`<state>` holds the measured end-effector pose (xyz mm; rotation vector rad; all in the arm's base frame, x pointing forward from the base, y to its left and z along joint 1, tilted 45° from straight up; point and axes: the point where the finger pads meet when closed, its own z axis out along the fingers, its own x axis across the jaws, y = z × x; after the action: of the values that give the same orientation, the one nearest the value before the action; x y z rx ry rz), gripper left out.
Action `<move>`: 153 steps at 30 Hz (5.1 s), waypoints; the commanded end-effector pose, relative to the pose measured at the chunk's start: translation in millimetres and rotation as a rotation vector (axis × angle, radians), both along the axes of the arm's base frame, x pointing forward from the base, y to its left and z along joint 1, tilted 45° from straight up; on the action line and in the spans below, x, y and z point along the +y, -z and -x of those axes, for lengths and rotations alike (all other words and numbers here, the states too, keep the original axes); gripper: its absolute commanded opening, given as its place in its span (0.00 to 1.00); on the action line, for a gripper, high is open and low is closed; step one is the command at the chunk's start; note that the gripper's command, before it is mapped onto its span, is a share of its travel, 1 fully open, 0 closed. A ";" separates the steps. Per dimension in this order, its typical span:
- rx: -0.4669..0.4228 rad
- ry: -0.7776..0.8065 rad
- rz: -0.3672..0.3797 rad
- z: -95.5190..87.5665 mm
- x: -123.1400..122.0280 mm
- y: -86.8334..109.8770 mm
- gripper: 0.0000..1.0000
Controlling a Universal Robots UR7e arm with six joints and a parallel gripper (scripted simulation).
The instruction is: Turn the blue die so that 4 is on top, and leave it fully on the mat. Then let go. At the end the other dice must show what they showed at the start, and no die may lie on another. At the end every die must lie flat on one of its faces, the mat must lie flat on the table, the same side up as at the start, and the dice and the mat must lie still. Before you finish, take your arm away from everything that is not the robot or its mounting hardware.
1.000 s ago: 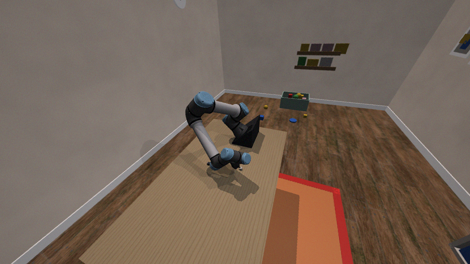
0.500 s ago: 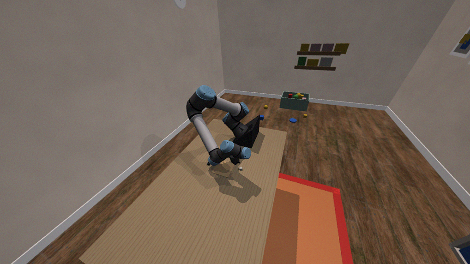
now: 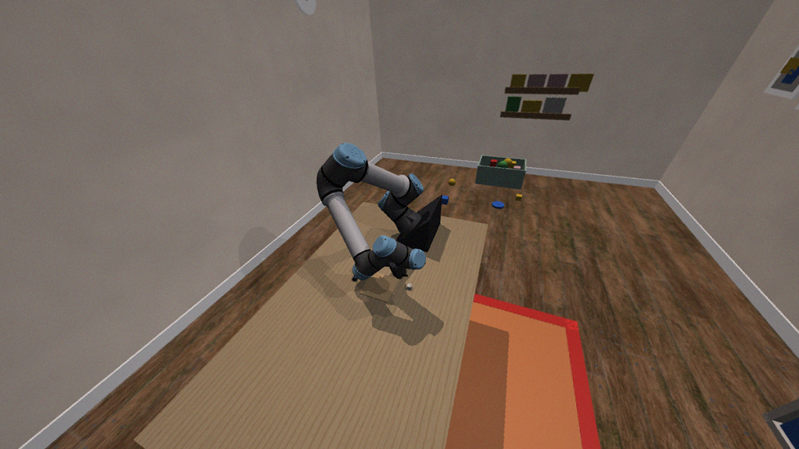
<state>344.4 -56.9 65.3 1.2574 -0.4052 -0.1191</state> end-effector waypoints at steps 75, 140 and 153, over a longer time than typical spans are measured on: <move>-0.318 -0.237 -0.985 17.5 -6.9 -59.9 0.70; -0.296 -0.266 -0.996 18.7 -33.9 -29.3 0.70; -0.296 -0.266 -0.996 18.8 -34.6 -28.5 0.70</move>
<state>327.0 -91.0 95.9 2.3149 -0.4410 0.1203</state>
